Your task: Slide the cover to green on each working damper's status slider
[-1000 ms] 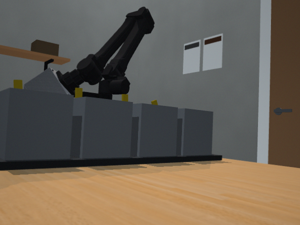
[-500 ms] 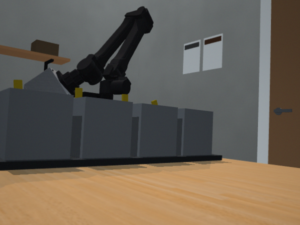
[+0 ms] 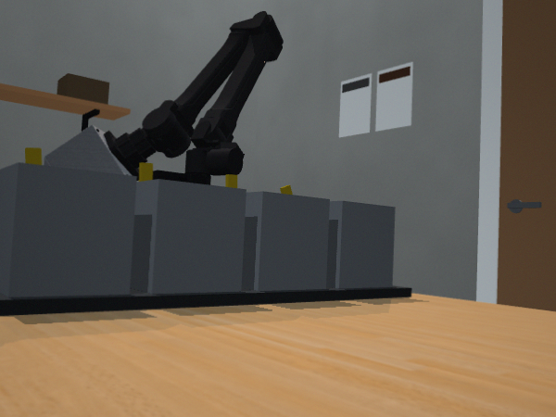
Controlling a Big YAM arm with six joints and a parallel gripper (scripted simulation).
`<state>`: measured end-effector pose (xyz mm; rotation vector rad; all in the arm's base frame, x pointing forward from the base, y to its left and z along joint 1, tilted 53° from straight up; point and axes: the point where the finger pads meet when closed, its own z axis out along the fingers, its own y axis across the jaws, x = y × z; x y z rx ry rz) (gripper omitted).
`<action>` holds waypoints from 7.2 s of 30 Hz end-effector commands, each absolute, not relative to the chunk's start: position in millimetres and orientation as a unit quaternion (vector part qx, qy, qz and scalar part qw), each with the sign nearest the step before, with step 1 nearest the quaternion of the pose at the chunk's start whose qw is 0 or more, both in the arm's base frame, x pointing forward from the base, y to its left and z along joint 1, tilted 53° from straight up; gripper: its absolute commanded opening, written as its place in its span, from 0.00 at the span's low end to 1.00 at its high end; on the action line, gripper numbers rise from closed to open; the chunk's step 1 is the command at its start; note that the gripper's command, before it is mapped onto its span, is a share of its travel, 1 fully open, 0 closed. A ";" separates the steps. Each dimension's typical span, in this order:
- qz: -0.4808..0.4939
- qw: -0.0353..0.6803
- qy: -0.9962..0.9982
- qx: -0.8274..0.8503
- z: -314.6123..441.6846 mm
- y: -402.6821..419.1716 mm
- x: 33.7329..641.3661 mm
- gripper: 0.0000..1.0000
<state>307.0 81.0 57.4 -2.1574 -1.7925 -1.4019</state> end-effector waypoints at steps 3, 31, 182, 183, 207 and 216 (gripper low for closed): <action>-0.453 0.005 -0.575 -0.681 65.6 87.1 309.0 0.00; -0.454 0.005 -0.576 -0.680 66.0 87.6 309.1 0.00; -0.356 -0.265 -0.874 -0.199 122.5 106.2 293.5 0.00; -0.352 -0.270 -0.876 -0.187 123.3 107.1 293.6 0.00; -0.248 -0.372 -0.889 0.102 142.7 130.4 291.7 0.00; -0.205 -0.399 -0.870 0.205 149.8 139.1 290.1 0.00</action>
